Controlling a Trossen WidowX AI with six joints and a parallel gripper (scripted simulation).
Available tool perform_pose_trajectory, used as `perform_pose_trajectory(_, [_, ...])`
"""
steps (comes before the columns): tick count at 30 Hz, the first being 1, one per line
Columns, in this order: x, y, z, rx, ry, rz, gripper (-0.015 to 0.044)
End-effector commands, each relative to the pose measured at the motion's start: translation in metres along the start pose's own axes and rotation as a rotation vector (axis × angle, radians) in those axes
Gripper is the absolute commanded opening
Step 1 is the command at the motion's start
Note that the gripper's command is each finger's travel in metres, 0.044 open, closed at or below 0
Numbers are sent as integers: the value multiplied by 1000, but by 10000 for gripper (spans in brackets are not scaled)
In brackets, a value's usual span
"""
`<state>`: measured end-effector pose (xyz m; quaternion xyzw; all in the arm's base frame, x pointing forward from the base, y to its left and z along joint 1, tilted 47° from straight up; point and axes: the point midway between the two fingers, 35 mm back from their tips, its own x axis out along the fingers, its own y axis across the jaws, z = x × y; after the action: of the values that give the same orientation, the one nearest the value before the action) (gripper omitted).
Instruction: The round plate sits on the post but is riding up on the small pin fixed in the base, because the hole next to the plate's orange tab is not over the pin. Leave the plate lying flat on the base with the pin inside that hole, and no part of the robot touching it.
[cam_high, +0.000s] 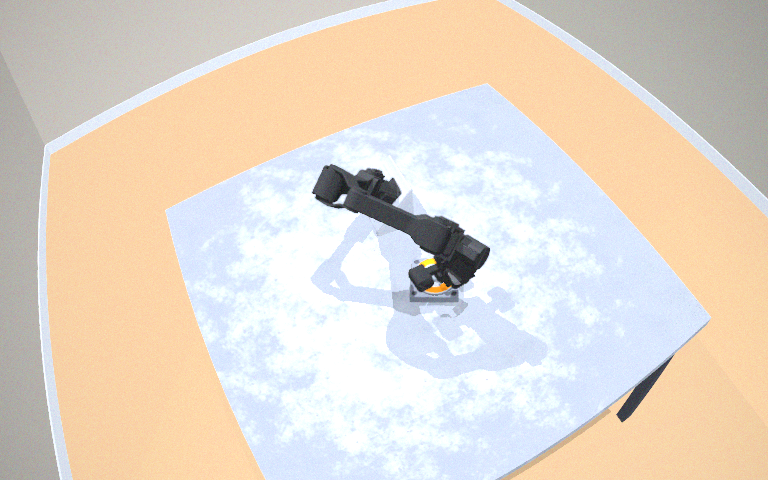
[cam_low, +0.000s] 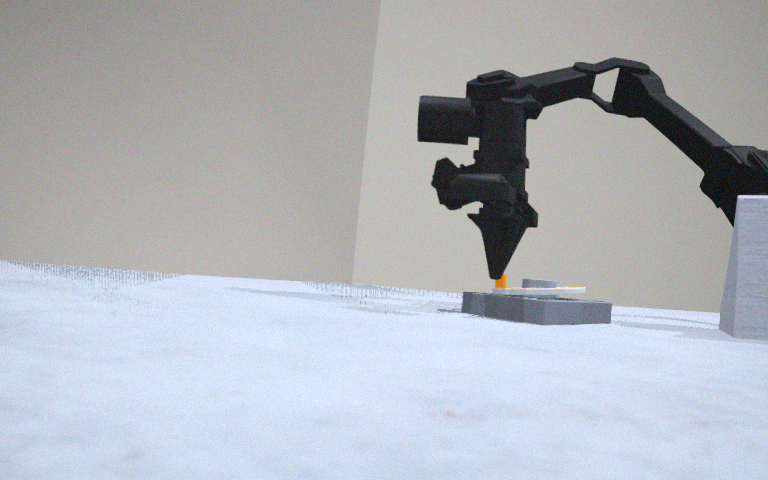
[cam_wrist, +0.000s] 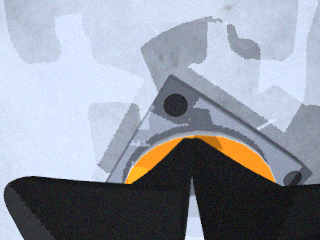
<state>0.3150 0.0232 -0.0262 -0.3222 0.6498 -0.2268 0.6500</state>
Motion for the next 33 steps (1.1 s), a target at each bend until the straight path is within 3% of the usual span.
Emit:
perform_pose_trajectory(1, [1, -7, 1, -2, -2, -8, 0])
perform_pose_trajectory(33, [1, -30, -6, -2, -2, -9, 0])
